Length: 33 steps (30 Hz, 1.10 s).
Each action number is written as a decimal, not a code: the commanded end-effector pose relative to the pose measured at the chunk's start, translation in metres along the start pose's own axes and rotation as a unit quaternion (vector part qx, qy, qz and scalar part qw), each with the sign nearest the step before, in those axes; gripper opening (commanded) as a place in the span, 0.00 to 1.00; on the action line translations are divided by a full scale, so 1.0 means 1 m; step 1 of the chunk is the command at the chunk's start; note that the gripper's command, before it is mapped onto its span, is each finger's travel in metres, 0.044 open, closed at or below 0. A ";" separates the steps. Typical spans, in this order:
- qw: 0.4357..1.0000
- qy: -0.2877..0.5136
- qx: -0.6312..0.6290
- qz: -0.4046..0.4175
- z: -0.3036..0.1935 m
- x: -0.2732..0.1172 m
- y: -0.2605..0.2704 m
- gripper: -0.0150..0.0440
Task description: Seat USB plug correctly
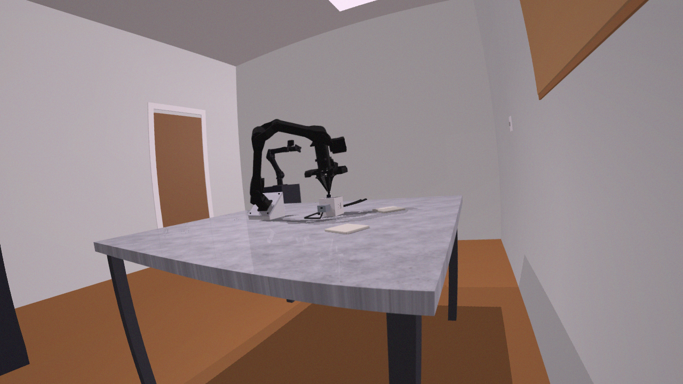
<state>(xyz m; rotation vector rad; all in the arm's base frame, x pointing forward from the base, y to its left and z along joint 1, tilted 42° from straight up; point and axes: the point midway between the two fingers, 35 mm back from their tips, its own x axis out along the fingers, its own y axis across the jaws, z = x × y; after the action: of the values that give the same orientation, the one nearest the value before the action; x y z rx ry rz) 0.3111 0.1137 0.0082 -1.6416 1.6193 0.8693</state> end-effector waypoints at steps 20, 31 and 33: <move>1.000 0.000 0.000 0.000 0.000 0.000 0.000 0.42; 1.000 0.000 0.000 0.000 0.001 -0.007 0.000 0.42; 1.000 0.000 0.000 0.000 0.001 -0.009 0.000 0.42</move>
<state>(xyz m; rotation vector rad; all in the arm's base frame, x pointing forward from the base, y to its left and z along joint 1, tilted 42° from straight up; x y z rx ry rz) 0.3101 0.1158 0.0119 -1.6463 1.6250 0.8722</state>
